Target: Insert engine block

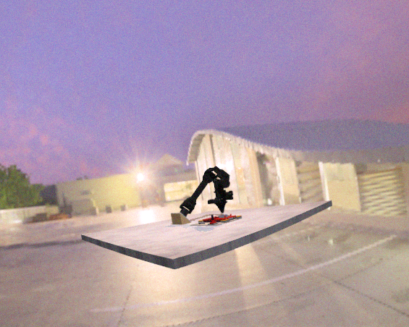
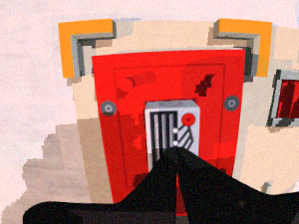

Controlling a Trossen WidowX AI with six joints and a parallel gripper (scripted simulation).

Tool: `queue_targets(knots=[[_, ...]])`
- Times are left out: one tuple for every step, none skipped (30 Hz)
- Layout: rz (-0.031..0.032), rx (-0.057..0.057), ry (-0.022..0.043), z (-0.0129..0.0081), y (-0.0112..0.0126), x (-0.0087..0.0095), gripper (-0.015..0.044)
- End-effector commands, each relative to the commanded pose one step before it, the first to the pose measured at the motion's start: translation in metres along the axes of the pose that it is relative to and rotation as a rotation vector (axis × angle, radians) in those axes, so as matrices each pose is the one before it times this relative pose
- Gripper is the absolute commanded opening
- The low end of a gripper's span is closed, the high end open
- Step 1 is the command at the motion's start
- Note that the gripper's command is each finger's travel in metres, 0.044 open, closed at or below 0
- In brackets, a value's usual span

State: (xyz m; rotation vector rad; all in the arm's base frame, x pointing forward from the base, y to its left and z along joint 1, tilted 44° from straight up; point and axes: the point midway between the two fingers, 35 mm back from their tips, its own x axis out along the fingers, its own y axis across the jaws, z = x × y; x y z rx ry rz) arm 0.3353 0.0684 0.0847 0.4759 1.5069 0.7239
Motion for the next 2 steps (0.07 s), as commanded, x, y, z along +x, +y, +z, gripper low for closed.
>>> queue_targets(knots=[[-0.00292,-0.0048,-0.00044,0.00001,0.00003,-0.00048,0.0000],[0.00146,0.0024,0.00022,0.00000,-0.00001,0.00012,0.0000]])
